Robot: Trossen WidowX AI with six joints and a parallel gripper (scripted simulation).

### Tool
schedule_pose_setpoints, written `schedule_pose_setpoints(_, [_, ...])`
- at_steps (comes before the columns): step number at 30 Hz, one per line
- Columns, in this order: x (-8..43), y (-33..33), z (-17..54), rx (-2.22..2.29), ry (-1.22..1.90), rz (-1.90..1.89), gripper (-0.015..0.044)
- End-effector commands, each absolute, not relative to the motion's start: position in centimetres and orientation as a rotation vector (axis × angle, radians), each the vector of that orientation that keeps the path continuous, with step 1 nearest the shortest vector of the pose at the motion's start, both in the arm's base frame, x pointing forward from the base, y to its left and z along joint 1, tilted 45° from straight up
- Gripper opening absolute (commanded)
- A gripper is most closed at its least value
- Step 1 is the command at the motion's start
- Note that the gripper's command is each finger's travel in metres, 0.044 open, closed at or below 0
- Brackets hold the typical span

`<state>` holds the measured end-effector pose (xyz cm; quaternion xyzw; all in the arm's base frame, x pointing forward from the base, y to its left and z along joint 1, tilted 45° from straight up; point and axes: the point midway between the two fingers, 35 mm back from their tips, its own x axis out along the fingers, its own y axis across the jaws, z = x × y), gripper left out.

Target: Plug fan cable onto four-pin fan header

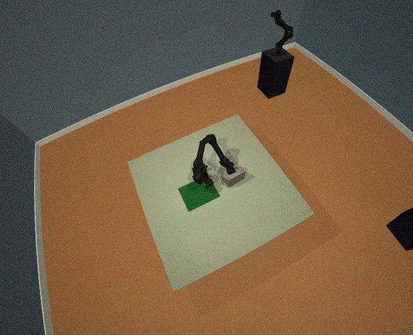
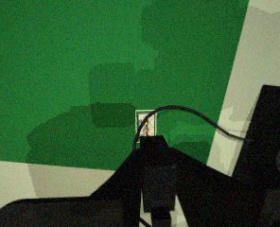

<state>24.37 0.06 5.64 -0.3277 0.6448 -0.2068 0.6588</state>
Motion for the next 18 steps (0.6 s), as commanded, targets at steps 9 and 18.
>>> schedule_pose_setpoints(9, [25.0, 0.2, 5.8, -0.739, 1.454, -0.475, 0.0])
schedule_pose_setpoints(18, [25.1, -1.4, 4.2, -0.744, 1.456, -0.471, 0.0])
